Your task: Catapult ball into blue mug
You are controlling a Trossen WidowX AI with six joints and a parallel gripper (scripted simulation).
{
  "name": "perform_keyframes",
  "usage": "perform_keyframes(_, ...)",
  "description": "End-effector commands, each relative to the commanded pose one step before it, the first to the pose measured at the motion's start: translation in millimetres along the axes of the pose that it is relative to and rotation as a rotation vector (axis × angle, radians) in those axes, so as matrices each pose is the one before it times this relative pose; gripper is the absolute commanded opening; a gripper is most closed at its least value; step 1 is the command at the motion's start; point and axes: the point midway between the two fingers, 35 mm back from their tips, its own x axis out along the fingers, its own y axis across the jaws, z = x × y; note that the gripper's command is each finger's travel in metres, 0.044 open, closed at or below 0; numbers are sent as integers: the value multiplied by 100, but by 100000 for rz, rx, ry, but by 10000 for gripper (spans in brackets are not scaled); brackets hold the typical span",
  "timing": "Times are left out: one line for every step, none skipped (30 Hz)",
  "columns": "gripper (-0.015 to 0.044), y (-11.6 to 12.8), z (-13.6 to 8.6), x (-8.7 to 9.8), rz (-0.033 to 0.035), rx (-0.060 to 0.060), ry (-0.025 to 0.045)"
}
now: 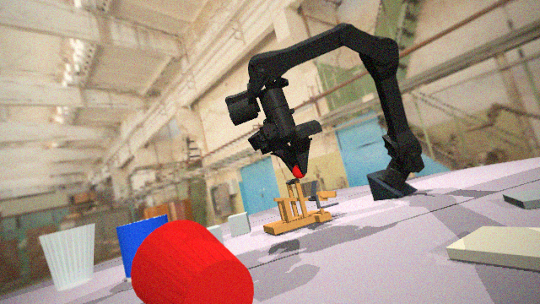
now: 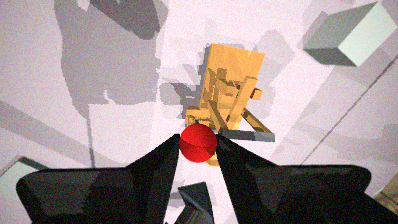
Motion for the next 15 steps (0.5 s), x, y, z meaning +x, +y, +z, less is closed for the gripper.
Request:
perform_keyframes(0,-1861,-2307,943,850,3260,5726)
perform_keyframes(0,-344,-484,237,298,699,1262)
perform_keyframes(0,-334,-485,243,326,678,1268)
perform_keyframes(0,-324,-486,249,354,656,1274)
perform_keyframes(0,-313,-487,255,382,634,1280)
perform_keyframes(0,-303,-487,262,409,611,1285)
perform_keyframes(0,-305,-491,268,432,590,1287)
perform_keyframes(0,-294,-491,275,461,566,1293)
perform_keyframes(0,-284,-491,281,489,542,1297)
perform_keyframes(0,-273,-490,287,516,517,1301)
perform_keyframes(0,-262,-490,293,544,492,1304)
perform_keyframes(0,-209,-406,248,473,389,1086)
perform_keyframes(0,-122,-243,151,292,225,653)
perform_keyframes(0,-40,-81,51,99,74,218)
perform_keyframes(0,0,0,0,0,0,0)
